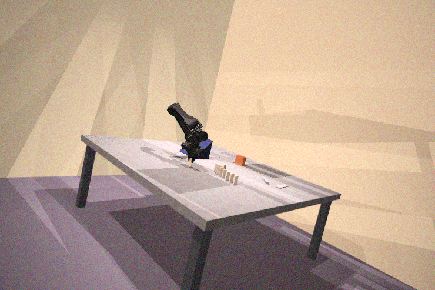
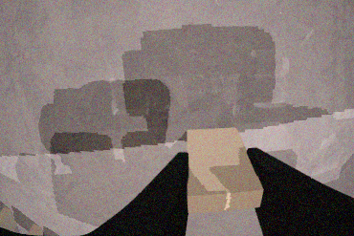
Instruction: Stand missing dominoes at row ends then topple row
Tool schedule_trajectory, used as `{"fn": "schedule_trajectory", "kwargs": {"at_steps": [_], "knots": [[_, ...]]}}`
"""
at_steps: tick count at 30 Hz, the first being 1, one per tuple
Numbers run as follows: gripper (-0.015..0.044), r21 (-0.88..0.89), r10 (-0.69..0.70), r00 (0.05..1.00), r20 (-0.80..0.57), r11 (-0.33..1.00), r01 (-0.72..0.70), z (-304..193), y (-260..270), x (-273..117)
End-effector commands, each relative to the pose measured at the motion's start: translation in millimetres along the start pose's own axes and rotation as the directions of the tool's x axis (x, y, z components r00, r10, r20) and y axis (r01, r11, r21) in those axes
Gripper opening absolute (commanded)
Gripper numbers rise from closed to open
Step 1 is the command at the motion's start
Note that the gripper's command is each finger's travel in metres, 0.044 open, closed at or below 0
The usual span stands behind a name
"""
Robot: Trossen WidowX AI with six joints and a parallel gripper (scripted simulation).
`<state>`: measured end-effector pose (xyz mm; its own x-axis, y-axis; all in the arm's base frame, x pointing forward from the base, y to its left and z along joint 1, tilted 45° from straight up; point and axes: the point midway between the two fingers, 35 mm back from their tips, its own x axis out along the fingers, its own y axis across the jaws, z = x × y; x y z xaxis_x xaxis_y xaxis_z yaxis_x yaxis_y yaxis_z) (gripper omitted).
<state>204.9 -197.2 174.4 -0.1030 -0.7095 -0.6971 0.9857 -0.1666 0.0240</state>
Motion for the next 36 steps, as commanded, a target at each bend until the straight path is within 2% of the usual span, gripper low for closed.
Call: {"fn": "schedule_trajectory", "kwargs": {"at_steps": [1, 7, 9, 14, 17, 20, 25, 27, 32, 36], "knots": [[0.0107, -0.016, 0.008, 1.0, -0.008, 1.0, -0.008, -1.6, 1.9, -10.3], [0.0107, -0.107, 0.075, 0.997, -0.016, 0.991, -0.077, -0.8, 0.1, -103.4], [0.0107, -0.118, 0.084, 0.996, -0.015, 0.989, -0.085, 0.1, -2.4, -113.7], [0.0107, -0.132, 0.083, 0.996, -0.016, 0.988, -0.084, -1.7, -0.8, -113.8], [0.0107, -0.324, 0.067, 0.997, -0.029, 0.943, -0.073, -29.8, 20.3, -114.5], [0.0107, -0.558, 0.043, 0.998, -0.036, 0.828, -0.056, -71.3, 42.9, -115.5], [0.0107, -0.845, 0.004, 1.0, -0.02, 0.535, -0.019, -144.3, 64.3, -115.8], [0.0107, -0.873, -0.001, 1.0, -0.015, 0.488, -0.013, -154.4, 65.8, -115.6], [0.0107, -0.873, -0.001, 1.0, -0.016, 0.488, -0.013, -154.6, 66.3, -112.7], [0.0107, -0.873, 0.0, 1.0, -0.019, 0.488, -0.016, -155.9, 69.0, -95.6]]}}
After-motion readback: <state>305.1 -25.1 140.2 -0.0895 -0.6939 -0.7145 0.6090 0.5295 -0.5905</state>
